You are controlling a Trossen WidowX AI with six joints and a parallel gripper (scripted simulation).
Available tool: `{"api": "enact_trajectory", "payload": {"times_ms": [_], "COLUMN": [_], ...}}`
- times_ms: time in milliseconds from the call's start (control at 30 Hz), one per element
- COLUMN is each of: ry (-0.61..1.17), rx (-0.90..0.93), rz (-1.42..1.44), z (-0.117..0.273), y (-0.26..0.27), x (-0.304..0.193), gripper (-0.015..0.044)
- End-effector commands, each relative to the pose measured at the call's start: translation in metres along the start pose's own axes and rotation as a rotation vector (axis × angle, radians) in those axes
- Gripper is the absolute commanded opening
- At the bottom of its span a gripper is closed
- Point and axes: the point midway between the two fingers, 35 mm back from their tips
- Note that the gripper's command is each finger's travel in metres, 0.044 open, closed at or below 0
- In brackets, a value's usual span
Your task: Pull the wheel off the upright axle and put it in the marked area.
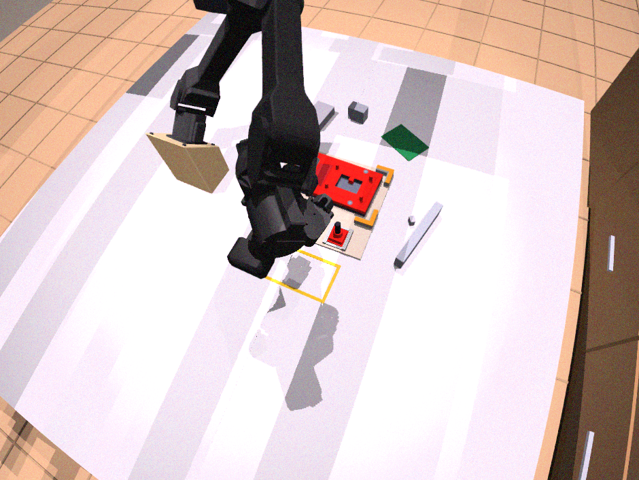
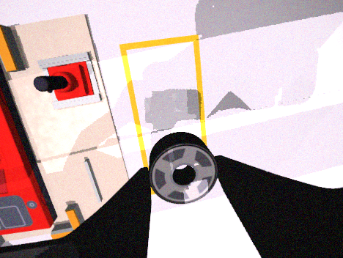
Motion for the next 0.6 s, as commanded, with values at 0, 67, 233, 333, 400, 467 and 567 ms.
{"api": "enact_trajectory", "payload": {"times_ms": [0,67,233,333,400,467,567], "ry": [0.006,0.006,0.006,0.006,0.006,0.005,0.005], "rx": [0.0,0.001,0.001,0.001,0.001,0.0,0.0], "rz": [0.009,0.009,0.009,0.009,0.009,0.009,0.009], "z": [-0.003,-0.006,-0.02,-0.023,-0.029,-0.039,-0.058], "y": [-0.005,-0.005,-0.004,-0.004,-0.005,-0.005,-0.005], "x": [-0.004,-0.003,-0.004,-0.004,-0.003,-0.002,-0.001], "gripper": [0.0,0.0,0.0,0.0,0.0,0.0,0.0]}}
Point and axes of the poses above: the point midway between the two fingers, 35 mm back from their tips, its own z axis back along the fingers, its own y axis across the jaws, x = y × z, and after that the axes turned 7 degrees about -z, right-handed
